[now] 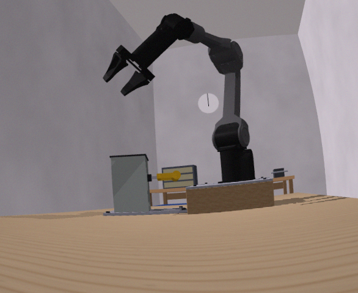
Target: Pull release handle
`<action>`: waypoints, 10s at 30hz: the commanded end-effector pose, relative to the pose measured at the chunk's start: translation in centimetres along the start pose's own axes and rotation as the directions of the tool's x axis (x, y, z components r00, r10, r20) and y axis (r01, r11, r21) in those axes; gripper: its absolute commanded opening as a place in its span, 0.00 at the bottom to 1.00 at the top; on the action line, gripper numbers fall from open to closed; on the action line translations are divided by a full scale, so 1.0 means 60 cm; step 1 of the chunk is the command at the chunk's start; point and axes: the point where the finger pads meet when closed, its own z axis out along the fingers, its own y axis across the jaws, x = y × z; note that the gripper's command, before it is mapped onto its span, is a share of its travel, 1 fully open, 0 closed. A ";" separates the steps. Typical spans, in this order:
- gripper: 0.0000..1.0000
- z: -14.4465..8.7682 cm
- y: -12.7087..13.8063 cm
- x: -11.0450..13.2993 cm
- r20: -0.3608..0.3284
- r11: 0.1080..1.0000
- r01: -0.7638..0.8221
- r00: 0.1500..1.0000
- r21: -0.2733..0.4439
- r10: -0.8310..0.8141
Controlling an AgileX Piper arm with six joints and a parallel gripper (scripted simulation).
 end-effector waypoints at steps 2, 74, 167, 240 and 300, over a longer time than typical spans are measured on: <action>1.00 0.000 0.000 0.001 0.000 1.000 -0.001 1.000 0.001 0.001; 1.00 0.063 0.463 -0.137 -0.266 -0.500 0.471 -0.478 0.727 -0.837; 0.67 0.065 0.465 -0.140 -0.253 -0.481 0.482 -0.463 0.732 -0.849; 0.67 0.114 0.482 -0.197 -0.253 -0.481 0.482 -0.463 0.732 -0.849; 0.67 0.131 0.488 -0.219 -0.254 -0.480 0.481 -0.462 0.734 -0.850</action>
